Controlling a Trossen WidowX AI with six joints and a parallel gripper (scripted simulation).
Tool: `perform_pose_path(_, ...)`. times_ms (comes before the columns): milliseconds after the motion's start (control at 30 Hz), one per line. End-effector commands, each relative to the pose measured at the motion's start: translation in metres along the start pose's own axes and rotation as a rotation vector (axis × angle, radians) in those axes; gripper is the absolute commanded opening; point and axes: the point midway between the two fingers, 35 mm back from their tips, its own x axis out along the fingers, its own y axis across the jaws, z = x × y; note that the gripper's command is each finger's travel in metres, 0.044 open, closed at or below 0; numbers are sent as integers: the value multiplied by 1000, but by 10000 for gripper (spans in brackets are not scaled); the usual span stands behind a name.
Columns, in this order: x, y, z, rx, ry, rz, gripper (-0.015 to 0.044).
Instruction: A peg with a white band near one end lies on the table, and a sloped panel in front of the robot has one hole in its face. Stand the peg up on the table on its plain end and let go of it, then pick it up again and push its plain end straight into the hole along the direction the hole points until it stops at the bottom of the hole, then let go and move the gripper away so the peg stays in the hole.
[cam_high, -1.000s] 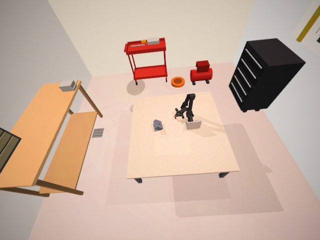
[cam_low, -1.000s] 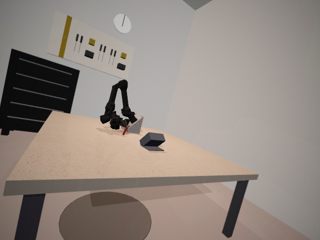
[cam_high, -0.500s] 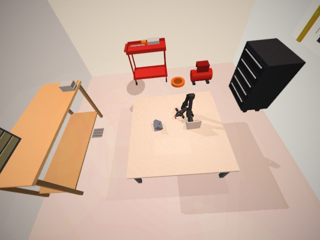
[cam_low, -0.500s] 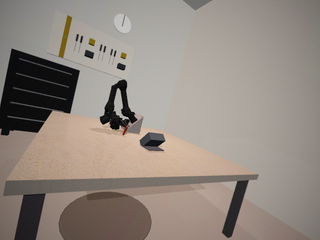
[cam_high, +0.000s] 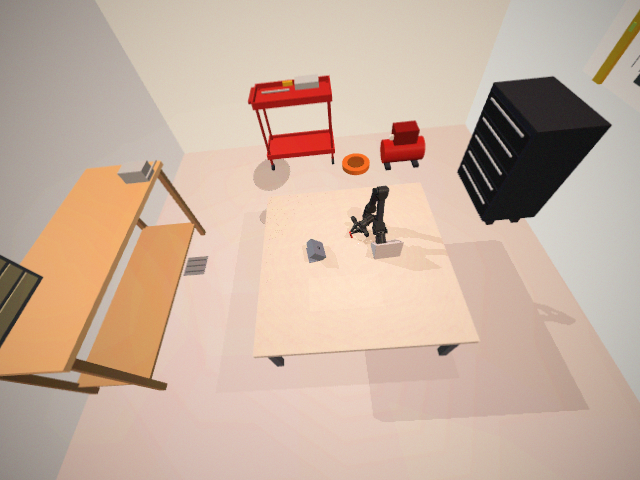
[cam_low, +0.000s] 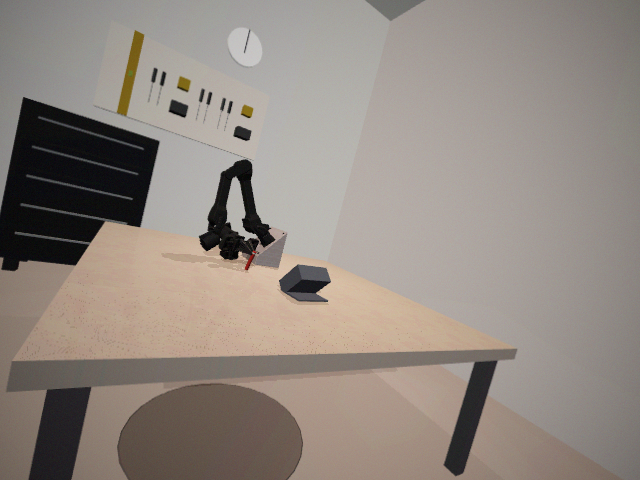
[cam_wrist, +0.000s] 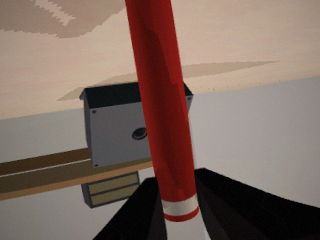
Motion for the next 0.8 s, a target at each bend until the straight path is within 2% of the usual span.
perform_pose_path(0,-1,0,3,0,0,0,50)
perform_pose_path(767,-3,-1,4,-12,30,-1,50)
